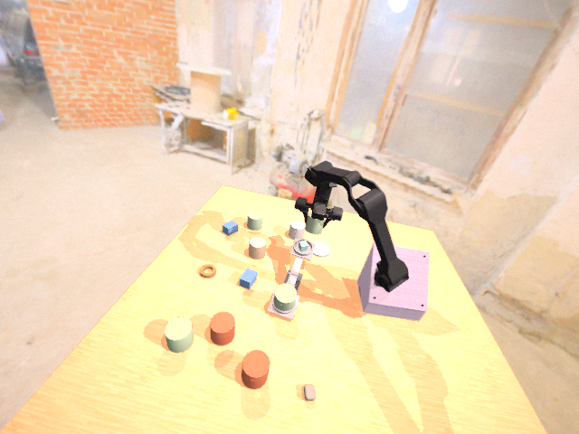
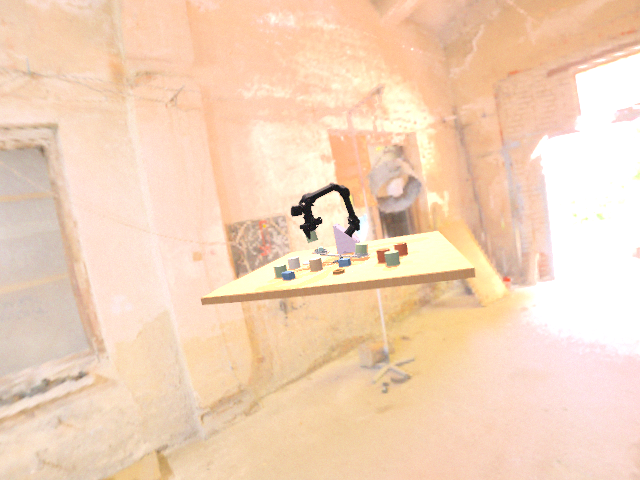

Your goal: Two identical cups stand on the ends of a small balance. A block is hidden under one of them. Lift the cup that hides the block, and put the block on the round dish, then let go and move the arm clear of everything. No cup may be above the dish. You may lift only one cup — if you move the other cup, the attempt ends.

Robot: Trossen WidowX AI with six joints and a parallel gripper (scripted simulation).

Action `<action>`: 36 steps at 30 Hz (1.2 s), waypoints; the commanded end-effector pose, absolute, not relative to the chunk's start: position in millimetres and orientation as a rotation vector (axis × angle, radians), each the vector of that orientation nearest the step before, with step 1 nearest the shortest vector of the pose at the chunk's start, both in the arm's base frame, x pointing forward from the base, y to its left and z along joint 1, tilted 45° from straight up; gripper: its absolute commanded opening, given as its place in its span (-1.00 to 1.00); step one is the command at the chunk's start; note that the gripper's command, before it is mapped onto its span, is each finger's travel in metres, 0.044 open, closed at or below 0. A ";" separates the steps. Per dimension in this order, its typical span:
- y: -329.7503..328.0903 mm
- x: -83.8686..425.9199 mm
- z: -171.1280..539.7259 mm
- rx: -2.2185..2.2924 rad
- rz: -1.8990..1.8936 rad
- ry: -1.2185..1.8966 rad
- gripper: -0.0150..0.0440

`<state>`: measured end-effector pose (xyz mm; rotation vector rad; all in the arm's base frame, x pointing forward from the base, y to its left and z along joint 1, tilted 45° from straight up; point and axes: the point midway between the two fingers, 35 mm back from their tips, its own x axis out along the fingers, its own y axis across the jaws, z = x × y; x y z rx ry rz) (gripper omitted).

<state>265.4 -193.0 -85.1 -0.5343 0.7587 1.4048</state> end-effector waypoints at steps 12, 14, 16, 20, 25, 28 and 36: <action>-212.0 126.4 -191.9 -0.512 1.402 0.774 -0.49; -208.2 109.9 -202.8 -0.510 1.404 0.771 -0.49; -206.5 104.1 -206.6 -0.510 1.405 0.769 -0.49; -201.9 104.3 -211.9 -0.510 1.405 0.769 -0.49; -183.0 104.2 -232.0 -0.510 1.405 0.768 -0.49; -179.4 104.0 -235.4 -0.510 1.405 0.768 -0.49; -174.8 104.1 -240.6 -0.510 1.405 0.768 -0.49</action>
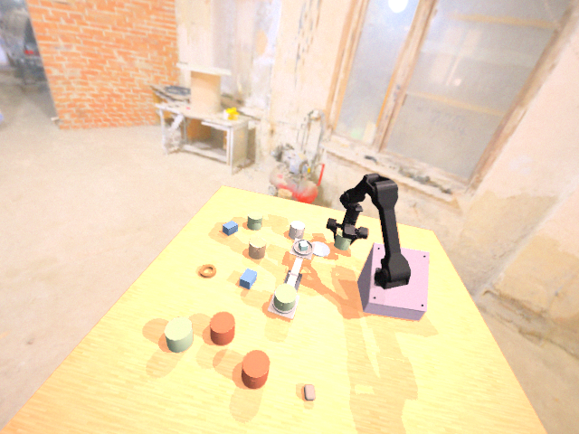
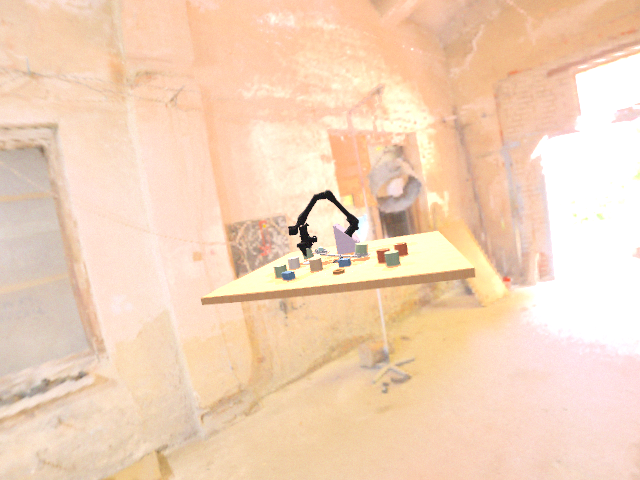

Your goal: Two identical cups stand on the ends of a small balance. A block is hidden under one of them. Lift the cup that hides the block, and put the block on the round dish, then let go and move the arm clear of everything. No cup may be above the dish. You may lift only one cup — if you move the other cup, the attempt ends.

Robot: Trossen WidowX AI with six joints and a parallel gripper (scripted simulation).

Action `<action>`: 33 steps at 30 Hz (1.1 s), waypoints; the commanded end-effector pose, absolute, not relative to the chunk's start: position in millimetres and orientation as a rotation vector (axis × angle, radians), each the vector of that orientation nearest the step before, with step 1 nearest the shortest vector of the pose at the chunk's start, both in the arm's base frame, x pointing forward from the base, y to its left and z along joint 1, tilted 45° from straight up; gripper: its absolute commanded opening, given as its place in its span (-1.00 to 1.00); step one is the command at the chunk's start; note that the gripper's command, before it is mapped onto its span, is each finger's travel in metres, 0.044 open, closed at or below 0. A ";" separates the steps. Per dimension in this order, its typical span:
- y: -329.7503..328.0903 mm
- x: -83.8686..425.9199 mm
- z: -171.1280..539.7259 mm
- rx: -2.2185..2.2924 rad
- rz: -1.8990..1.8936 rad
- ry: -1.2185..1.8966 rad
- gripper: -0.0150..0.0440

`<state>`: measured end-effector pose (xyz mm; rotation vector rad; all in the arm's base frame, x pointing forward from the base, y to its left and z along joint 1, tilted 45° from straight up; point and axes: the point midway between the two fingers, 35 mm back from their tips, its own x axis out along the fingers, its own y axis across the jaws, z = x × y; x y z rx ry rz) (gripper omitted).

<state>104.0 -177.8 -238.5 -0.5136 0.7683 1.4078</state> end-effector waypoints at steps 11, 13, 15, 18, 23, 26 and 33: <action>-171.2 104.3 -246.9 -0.515 1.407 0.769 -0.14; -171.2 104.3 -246.9 -0.515 1.407 0.769 0.04; -171.2 104.3 -246.9 -0.515 1.407 0.769 0.22; -171.2 104.3 -246.9 -0.515 1.407 0.769 0.49; -173.3 104.4 -244.8 -0.515 1.407 0.769 0.93; -199.0 104.5 -216.1 -0.511 1.406 0.769 1.00; -206.7 104.9 -206.5 -0.512 1.408 0.771 0.91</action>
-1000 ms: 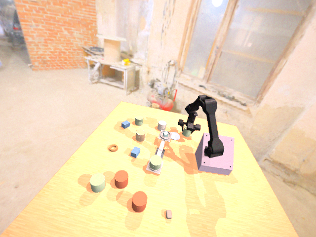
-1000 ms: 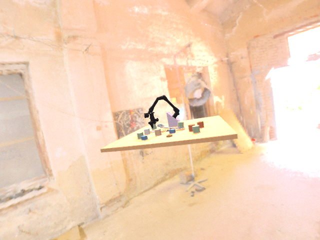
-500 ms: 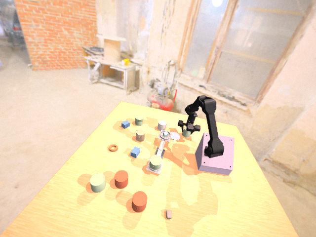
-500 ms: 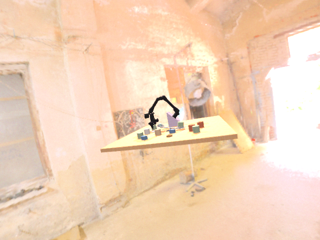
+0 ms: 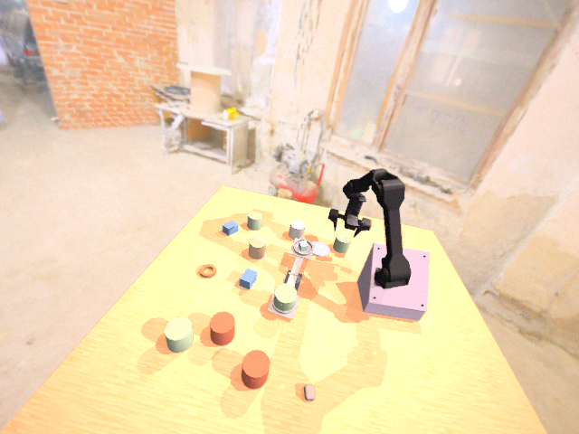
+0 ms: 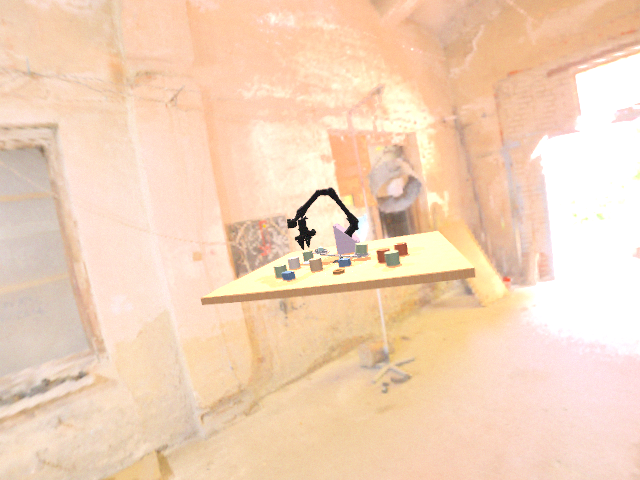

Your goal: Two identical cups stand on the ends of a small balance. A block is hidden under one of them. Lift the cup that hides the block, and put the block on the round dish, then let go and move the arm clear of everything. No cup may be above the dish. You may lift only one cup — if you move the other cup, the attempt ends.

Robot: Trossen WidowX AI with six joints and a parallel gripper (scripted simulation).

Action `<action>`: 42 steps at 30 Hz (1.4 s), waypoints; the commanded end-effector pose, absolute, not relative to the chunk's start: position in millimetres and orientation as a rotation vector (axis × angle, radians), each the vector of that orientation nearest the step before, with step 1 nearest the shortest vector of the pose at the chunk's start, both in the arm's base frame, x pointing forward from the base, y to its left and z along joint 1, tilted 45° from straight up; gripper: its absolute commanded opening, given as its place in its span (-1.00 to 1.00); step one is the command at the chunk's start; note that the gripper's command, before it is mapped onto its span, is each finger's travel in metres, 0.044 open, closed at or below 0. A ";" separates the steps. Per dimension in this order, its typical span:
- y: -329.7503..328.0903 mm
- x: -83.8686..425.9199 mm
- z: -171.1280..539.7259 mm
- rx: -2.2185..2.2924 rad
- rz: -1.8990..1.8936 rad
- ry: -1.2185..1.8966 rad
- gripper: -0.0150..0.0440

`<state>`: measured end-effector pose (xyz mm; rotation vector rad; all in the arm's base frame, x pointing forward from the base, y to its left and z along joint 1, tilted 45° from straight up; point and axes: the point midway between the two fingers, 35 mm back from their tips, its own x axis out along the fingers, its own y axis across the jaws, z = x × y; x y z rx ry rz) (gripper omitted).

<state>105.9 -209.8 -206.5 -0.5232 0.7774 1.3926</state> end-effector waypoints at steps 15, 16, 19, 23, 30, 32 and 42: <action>-210.9 145.5 -191.7 -0.376 1.315 0.991 0.39; -210.7 148.2 -190.2 -0.351 1.295 1.012 0.39; -209.9 156.1 -185.6 -0.276 1.235 1.072 0.39; -208.3 166.0 -179.2 -0.171 1.153 1.147 0.39; -204.4 183.1 -167.8 0.016 1.002 1.266 0.39; -203.0 188.0 -164.5 0.070 0.958 1.297 0.39; -194.6 211.8 -147.4 0.342 0.729 1.437 0.39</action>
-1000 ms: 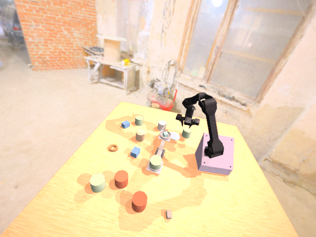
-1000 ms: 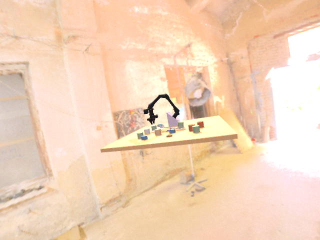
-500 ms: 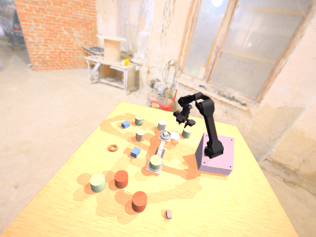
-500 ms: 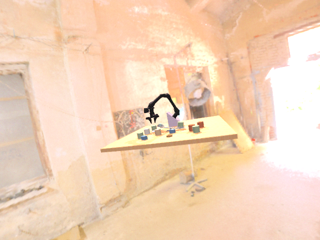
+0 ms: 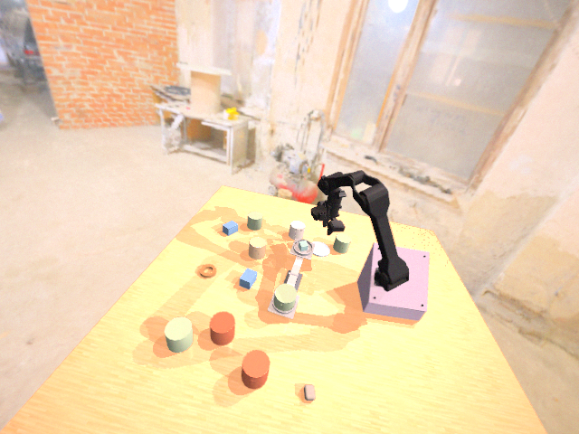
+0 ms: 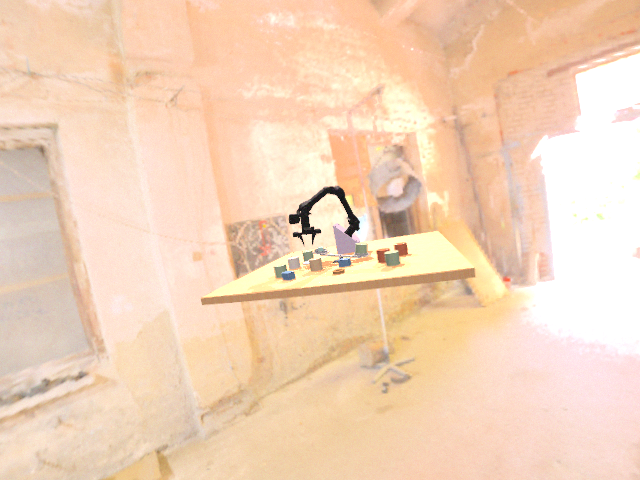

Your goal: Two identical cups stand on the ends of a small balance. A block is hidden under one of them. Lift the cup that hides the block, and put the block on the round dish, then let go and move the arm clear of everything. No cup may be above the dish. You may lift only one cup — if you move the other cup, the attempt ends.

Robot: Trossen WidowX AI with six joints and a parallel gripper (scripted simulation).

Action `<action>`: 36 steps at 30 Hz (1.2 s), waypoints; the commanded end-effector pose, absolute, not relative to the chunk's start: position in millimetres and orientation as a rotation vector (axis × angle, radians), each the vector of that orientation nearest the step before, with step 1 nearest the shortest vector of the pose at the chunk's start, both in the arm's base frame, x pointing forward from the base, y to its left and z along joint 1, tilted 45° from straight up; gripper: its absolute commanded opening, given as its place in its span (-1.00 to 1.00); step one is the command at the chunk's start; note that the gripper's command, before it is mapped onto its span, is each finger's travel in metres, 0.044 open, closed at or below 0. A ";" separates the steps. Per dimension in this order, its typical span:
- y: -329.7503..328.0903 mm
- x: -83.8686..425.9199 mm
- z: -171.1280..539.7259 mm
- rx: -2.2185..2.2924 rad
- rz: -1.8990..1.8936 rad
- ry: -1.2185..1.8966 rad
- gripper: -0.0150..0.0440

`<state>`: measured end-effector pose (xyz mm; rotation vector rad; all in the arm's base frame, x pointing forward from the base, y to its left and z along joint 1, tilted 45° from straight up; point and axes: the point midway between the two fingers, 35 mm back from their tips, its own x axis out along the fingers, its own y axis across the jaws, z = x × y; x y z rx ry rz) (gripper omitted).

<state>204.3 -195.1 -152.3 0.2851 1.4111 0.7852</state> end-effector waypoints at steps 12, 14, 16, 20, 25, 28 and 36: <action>-181.1 239.3 -126.0 0.671 0.437 1.570 0.39; -178.5 243.7 -122.3 0.726 0.387 1.588 0.39; -175.8 248.1 -118.6 0.781 0.336 1.606 0.39; -170.2 256.6 -111.1 0.891 0.233 1.639 0.39; -162.5 267.0 -101.7 1.028 0.101 1.674 0.39; -157.6 273.1 -95.9 1.109 0.020 1.692 0.39; -143.7 288.5 -80.3 1.324 -0.202 1.731 0.39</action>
